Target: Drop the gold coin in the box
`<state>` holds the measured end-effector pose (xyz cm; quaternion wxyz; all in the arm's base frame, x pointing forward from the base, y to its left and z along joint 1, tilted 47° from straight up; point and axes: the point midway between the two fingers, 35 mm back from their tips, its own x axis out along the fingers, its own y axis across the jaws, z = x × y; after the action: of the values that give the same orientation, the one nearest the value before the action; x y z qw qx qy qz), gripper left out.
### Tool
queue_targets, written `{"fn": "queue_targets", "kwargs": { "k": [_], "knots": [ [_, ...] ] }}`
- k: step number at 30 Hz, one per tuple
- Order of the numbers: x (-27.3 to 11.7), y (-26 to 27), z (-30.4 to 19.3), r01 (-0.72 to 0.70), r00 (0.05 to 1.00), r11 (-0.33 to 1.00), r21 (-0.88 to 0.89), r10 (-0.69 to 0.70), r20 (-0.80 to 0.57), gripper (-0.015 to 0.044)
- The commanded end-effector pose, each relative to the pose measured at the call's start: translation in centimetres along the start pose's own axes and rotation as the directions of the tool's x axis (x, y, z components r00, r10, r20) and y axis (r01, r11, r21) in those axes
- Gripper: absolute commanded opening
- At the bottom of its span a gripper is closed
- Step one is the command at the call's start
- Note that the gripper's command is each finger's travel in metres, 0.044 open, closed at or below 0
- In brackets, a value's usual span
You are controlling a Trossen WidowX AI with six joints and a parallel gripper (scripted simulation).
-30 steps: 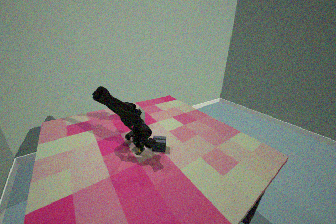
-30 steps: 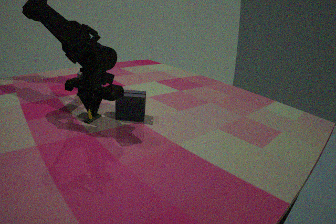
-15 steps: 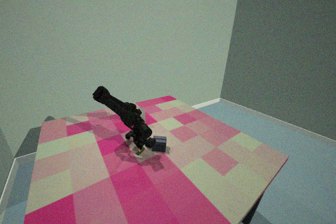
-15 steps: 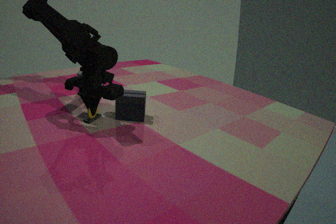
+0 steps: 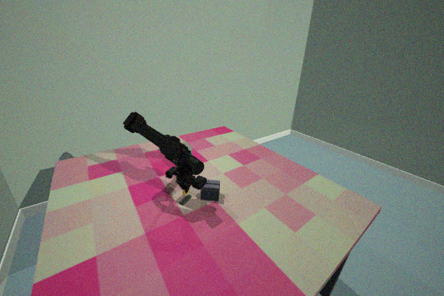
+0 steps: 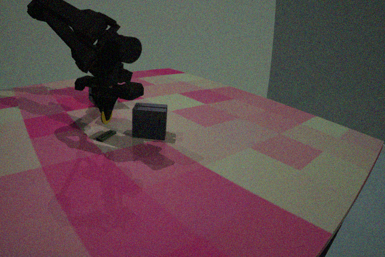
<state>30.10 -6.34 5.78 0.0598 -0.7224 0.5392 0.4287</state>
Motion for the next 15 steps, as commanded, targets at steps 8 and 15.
{"fn": "queue_targets", "kwargs": {
  "k": [8, 15],
  "knots": [
    [-3.0, -0.1, 0.0, 0.006, 1.0, 1.0, 0.005, -0.006, 0.001, 0.0],
    [-4.8, 0.2, 0.1, 0.005, 1.0, 1.0, 0.005, -0.005, 0.0, 0.0]
  ]
}}
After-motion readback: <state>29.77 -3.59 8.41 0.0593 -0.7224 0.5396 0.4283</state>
